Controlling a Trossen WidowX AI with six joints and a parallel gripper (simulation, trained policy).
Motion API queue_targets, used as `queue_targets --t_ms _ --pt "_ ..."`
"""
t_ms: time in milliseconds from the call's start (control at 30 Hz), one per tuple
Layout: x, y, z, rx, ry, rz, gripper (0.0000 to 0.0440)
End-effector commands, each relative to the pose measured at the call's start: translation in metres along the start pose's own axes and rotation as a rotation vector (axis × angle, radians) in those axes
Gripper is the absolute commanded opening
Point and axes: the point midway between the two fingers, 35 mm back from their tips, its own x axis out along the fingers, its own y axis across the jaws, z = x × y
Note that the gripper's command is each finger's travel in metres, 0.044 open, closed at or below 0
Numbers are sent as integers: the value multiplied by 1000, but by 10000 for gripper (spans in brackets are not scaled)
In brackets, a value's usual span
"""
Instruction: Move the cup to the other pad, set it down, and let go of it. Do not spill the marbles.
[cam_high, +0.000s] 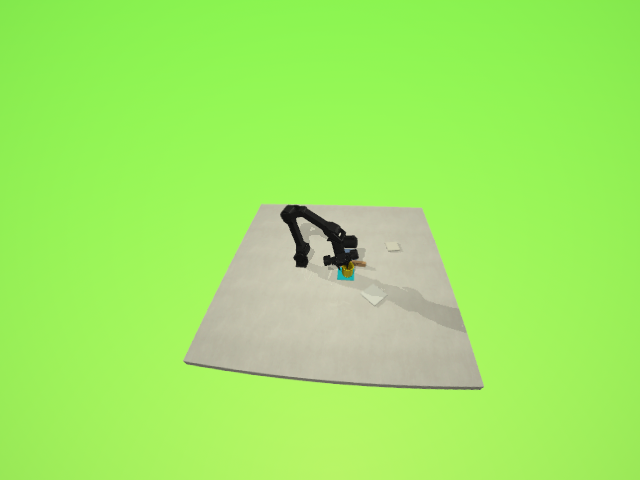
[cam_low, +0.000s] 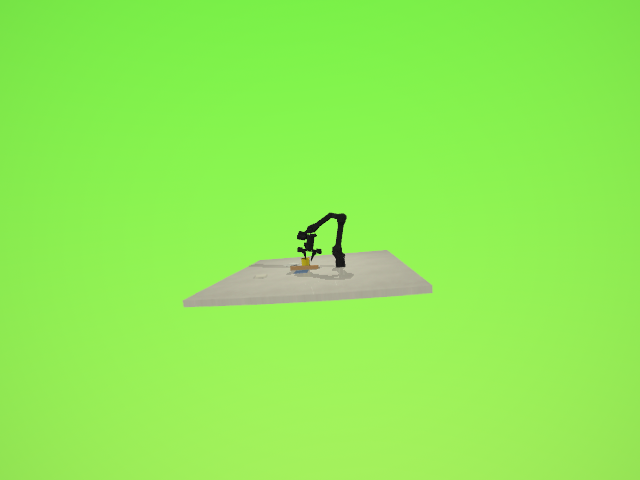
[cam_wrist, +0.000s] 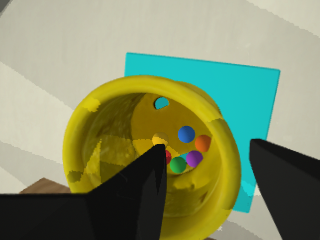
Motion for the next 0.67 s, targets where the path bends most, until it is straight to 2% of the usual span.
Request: queue_targets --t_ms 0,467,567,633 --pt "-7 -1 0 4 4 27 194" --pt "-40 -3 5 42 -5 109 263" --pt "-51 -2 8 51 -15 132 295" --pt "-58 -2 10 58 -20 144 332"
